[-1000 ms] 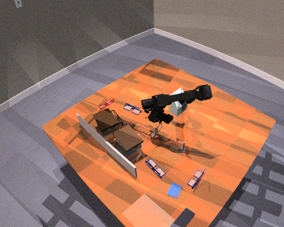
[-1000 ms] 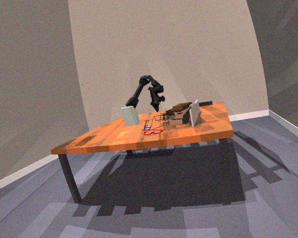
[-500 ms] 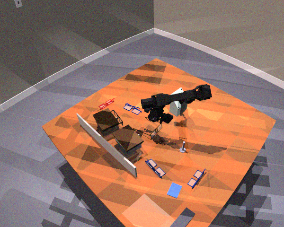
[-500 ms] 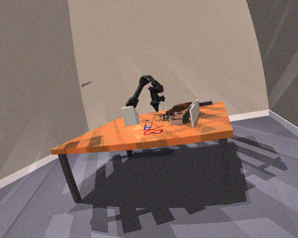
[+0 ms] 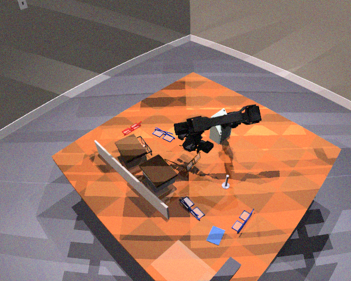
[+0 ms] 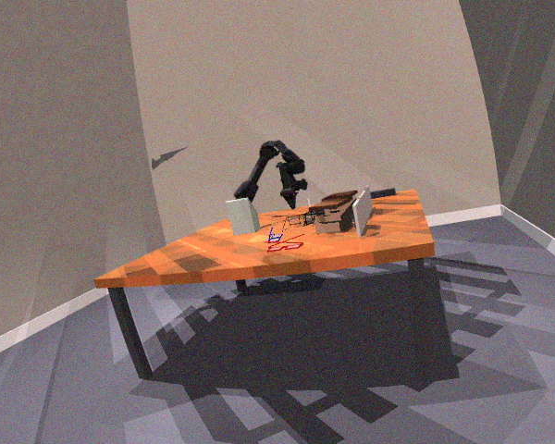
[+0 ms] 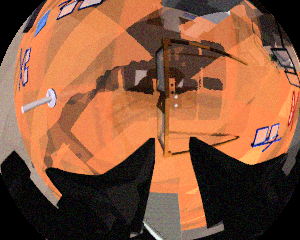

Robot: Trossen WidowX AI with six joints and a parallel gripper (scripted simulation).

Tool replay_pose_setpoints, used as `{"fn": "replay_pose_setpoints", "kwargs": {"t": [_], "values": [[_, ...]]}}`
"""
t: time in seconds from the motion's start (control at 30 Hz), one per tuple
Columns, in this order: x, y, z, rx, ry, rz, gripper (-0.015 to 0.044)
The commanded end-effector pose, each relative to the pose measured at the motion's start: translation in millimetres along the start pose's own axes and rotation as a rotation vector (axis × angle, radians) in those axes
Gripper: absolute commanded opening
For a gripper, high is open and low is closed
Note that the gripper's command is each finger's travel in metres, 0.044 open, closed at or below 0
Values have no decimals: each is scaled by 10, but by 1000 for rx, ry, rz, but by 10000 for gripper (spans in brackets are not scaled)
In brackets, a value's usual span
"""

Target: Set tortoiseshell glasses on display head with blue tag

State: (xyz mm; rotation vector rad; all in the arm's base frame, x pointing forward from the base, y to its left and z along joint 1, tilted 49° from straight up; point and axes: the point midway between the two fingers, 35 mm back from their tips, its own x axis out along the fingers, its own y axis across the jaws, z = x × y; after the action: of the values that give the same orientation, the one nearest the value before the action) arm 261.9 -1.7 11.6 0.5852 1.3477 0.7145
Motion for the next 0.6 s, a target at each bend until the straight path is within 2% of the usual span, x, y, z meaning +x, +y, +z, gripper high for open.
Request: {"fn": "replay_pose_setpoints", "kwargs": {"t": [0.0, 0.57], "values": [[73, -3, -10, 5, 6, 0, 140], [355, -5, -6, 5, 5, 0, 140]]}}
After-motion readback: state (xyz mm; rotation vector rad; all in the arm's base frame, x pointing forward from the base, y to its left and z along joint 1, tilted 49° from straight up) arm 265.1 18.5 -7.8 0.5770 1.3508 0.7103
